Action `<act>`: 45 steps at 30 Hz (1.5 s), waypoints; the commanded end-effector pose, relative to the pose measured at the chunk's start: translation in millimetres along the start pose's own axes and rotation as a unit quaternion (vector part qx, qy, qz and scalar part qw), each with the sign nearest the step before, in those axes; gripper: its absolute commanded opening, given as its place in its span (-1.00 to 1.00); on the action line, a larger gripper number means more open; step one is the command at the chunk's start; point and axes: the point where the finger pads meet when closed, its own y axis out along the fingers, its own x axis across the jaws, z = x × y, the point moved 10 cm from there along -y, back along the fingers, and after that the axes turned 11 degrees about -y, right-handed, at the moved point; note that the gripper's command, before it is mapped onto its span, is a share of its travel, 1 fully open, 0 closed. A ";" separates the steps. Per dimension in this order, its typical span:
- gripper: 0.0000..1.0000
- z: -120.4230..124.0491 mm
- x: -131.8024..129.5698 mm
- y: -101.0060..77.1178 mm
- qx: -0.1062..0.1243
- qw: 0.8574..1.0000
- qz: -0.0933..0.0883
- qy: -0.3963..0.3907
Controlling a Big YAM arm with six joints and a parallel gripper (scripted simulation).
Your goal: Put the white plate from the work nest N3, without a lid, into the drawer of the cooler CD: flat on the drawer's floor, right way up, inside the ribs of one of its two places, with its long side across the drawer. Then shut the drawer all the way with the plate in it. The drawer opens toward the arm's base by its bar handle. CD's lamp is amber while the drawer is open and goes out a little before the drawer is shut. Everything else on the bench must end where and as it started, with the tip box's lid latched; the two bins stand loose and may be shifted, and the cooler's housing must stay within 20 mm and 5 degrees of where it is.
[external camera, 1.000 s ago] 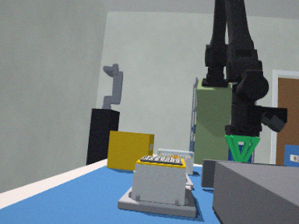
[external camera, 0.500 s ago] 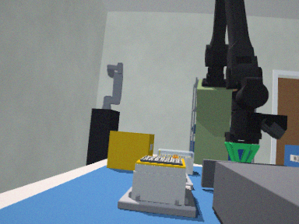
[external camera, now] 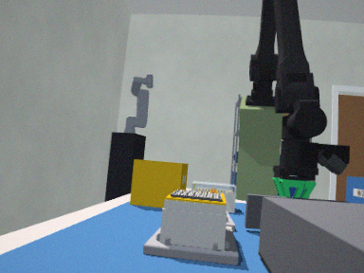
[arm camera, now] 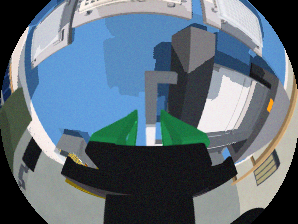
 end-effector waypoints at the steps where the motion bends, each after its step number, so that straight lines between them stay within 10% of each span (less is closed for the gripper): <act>1: -0.40 6.4 -10.4 -1.1 0.003 1.000 0.014 -0.003; 45: -0.40 5.3 0.2 -3.8 0.003 1.000 0.011 -0.002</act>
